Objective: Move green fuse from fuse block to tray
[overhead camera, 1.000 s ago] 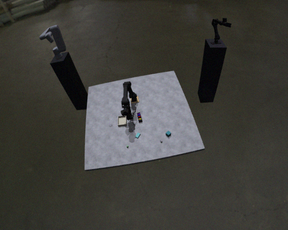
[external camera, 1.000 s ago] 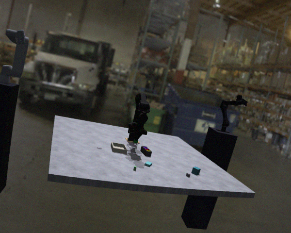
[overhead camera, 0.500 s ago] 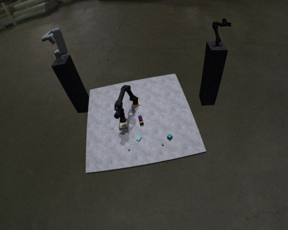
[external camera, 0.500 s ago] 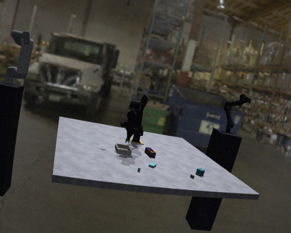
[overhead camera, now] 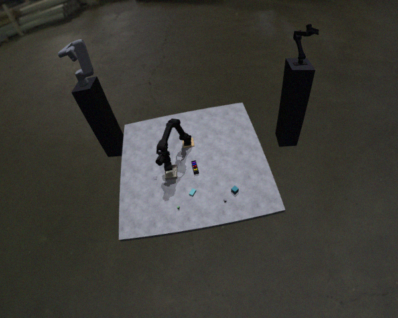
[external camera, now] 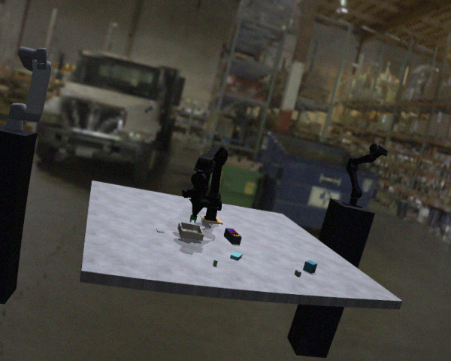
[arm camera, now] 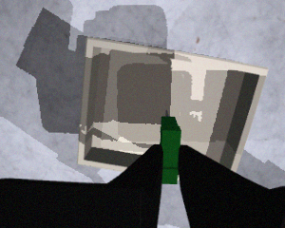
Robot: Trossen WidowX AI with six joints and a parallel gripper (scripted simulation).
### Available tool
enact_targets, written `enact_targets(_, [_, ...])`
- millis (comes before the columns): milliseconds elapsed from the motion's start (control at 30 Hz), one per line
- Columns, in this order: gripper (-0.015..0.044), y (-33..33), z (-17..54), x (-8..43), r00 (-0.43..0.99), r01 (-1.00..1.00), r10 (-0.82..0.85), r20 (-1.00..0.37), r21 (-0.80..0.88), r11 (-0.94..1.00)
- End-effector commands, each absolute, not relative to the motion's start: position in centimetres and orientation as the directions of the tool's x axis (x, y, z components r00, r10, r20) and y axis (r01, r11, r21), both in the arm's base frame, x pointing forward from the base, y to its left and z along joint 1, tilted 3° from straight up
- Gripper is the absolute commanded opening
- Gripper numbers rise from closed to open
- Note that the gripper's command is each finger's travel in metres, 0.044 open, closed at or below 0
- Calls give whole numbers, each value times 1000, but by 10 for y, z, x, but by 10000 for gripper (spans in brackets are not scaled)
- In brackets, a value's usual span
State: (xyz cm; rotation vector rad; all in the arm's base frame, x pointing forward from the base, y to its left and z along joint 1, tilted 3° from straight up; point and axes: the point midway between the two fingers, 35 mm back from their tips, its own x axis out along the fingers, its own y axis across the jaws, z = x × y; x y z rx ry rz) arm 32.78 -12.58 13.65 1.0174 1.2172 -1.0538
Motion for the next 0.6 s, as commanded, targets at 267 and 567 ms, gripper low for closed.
enact_targets(267, [0,-127,113,327,41,976,-62,-997,27,218])
enact_targets(567, [0,-127,104,327,41,976,-62,-997,27,218])
